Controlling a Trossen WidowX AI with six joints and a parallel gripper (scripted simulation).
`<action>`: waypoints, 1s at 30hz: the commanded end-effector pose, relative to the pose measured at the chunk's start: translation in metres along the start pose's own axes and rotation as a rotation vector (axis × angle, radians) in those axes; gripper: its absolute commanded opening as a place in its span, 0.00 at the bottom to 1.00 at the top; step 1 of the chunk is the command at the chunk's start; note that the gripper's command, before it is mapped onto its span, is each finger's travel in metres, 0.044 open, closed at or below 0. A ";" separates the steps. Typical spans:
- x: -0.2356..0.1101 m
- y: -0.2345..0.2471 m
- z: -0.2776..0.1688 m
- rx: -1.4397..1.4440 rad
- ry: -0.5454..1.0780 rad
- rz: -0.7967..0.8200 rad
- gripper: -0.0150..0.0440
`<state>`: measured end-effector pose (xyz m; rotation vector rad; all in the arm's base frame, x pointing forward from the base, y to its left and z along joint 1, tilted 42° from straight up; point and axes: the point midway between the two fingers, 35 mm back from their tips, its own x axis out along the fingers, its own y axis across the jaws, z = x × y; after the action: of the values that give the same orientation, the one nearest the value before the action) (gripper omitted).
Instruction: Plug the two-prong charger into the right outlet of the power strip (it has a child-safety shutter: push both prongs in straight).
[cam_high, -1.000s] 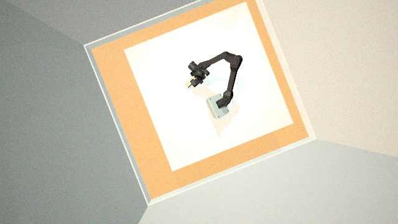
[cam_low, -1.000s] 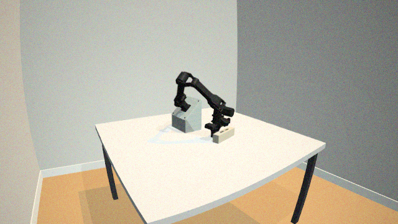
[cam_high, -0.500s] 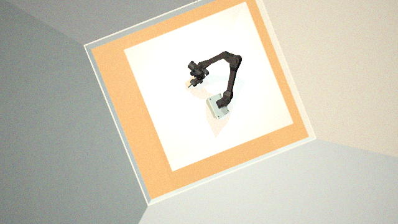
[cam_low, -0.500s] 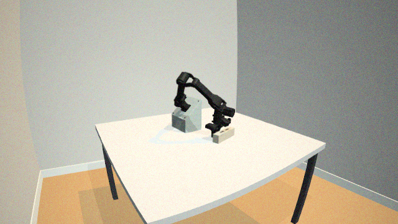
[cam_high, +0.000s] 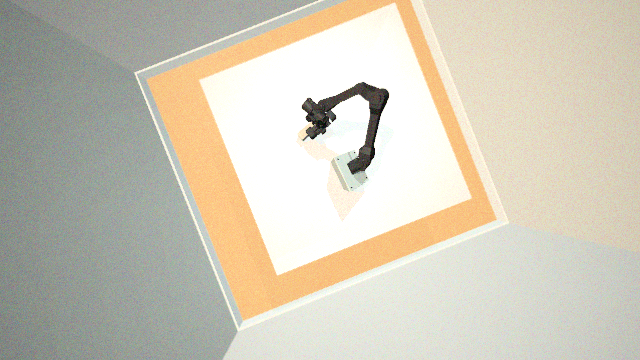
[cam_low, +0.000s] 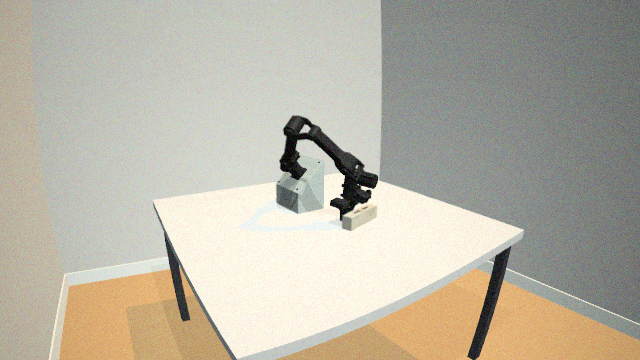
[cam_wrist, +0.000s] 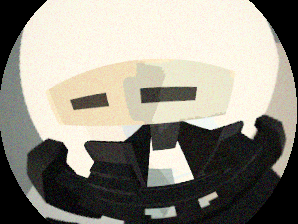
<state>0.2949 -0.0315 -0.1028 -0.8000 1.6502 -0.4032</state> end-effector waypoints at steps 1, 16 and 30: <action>-0.003 0.000 0.010 0.024 -0.033 0.007 0.25; -0.004 0.000 0.008 0.024 -0.033 0.007 0.25; -0.005 0.000 0.008 0.024 -0.033 0.007 0.25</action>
<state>0.2951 -0.0314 -0.1021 -0.7949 1.6452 -0.4055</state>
